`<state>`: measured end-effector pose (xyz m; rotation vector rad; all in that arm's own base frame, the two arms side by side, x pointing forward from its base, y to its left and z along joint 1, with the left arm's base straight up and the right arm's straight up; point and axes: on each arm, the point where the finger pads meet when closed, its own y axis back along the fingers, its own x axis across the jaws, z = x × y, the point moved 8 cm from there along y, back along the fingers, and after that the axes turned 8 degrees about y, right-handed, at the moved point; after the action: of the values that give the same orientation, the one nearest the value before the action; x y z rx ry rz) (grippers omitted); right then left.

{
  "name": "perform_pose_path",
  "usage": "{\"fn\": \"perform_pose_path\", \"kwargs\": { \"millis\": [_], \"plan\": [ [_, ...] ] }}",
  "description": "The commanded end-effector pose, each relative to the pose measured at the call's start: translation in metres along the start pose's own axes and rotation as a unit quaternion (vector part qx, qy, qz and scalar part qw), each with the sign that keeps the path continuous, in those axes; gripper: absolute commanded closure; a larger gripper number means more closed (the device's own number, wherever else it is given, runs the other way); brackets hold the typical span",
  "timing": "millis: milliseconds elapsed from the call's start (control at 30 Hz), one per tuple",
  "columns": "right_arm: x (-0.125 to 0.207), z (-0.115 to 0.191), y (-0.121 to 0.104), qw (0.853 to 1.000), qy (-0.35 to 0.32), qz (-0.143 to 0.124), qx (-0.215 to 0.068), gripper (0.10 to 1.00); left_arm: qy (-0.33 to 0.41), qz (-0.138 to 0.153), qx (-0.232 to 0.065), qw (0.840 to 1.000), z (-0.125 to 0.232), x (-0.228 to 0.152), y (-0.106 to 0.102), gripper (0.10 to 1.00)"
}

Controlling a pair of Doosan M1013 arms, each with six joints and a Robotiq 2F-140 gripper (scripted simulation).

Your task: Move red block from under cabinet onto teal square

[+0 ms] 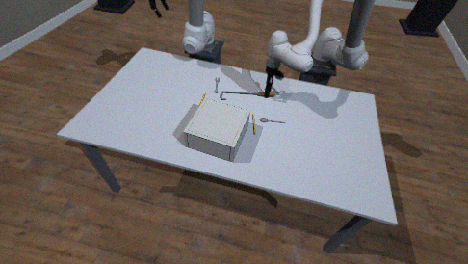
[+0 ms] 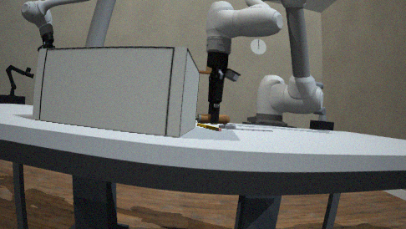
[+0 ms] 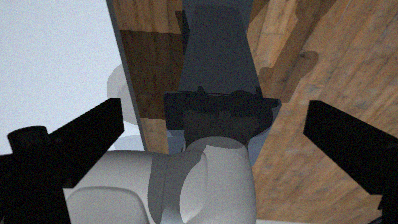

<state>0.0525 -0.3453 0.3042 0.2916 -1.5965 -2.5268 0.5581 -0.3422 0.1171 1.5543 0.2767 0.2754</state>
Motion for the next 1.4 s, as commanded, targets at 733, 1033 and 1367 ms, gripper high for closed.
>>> {"fn": "perform_pose_path", "kwargs": {
  "millis": [733, 1033, 1367],
  "plan": [
    [0.002, 0.002, 0.000, 1.000, -0.003, 0.003, 0.002, 0.098, 0.065, 0.000, 0.000, 0.998, 0.026, -0.013, 0.001, 0.999],
    [0.002, 0.002, 0.000, 1.000, -0.003, 0.003, 0.002, 0.098, 0.110, 0.000, 0.000, 0.994, 0.043, -0.021, 0.001, 0.999],
    [0.002, 0.002, 0.000, 1.000, -0.003, 0.003, 0.002, 0.098, 0.158, 0.000, 0.000, 0.988, 0.060, -0.031, 0.001, 0.999]
  ]
}}
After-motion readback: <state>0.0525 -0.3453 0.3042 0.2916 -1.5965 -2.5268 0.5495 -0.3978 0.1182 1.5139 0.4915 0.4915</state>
